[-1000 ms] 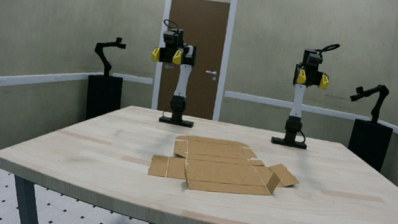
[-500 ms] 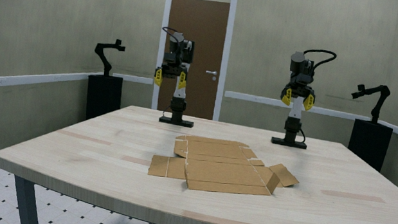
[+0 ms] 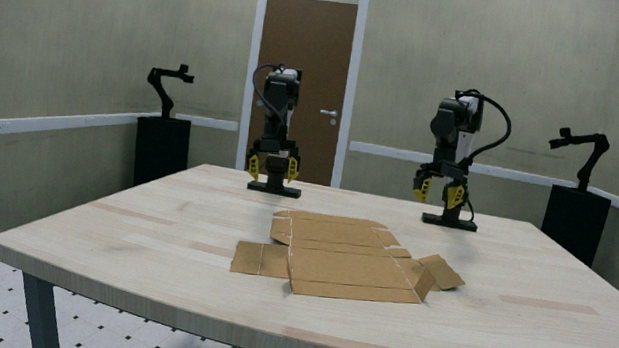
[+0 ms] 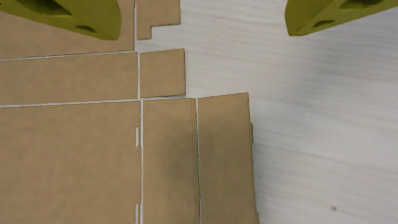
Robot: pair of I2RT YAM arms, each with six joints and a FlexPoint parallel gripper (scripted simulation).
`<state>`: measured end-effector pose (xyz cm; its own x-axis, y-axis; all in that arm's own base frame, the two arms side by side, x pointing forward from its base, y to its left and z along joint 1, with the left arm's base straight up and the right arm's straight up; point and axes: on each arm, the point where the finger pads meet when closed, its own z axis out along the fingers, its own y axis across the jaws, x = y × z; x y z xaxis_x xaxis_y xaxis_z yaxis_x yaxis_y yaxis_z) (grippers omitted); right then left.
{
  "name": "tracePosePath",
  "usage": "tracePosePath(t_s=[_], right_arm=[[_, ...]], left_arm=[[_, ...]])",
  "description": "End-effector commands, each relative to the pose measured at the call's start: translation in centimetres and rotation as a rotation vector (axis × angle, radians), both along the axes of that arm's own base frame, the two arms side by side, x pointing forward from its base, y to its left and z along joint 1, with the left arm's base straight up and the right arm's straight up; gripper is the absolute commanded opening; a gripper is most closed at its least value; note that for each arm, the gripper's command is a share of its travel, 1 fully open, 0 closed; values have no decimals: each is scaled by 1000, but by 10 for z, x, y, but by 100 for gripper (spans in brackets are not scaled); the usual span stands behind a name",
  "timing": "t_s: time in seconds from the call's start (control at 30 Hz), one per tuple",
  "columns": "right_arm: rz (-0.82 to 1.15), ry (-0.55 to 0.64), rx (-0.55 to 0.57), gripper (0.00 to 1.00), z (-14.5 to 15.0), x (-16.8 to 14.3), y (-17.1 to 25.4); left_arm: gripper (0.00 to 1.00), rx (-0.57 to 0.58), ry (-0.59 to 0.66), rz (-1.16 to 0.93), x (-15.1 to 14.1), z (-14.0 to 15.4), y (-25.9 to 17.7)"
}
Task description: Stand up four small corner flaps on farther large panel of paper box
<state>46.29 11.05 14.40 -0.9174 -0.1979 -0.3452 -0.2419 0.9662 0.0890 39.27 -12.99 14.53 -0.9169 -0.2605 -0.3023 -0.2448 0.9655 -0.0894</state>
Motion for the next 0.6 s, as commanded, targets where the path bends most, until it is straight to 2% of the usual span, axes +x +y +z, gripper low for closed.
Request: tracePosePath(t_s=[0.0,0.07,0.27,0.33,0.37,0.4,0.43,0.5,0.57], right_arm=[[14,104,2,77,-26,-8,15],[14,128,-4,77,-52,-10,21],[9,89,-12,77,-88,10,41],[9,89,-12,77,-88,10,41],[9,81,-9,77,-85,12,42],[-5,15,9,77,-53,18,36],[-5,15,9,77,-52,18,35],[-3,15,10,77,-51,18,35],[2,15,9,77,-51,18,34]], left_arm=[[77,-27,62,12,-9,-30,-20],[77,-26,62,12,-8,-45,-28],[77,-10,55,16,-7,-89,-49],[77,-10,55,16,-7,-89,-49],[77,-29,19,16,4,-84,-59],[77,-26,25,16,3,-93,-62],[77,-11,51,16,-5,-108,-61],[77,-24,29,16,2,-100,-64],[77,-55,-28,25,9,-73,-63]])
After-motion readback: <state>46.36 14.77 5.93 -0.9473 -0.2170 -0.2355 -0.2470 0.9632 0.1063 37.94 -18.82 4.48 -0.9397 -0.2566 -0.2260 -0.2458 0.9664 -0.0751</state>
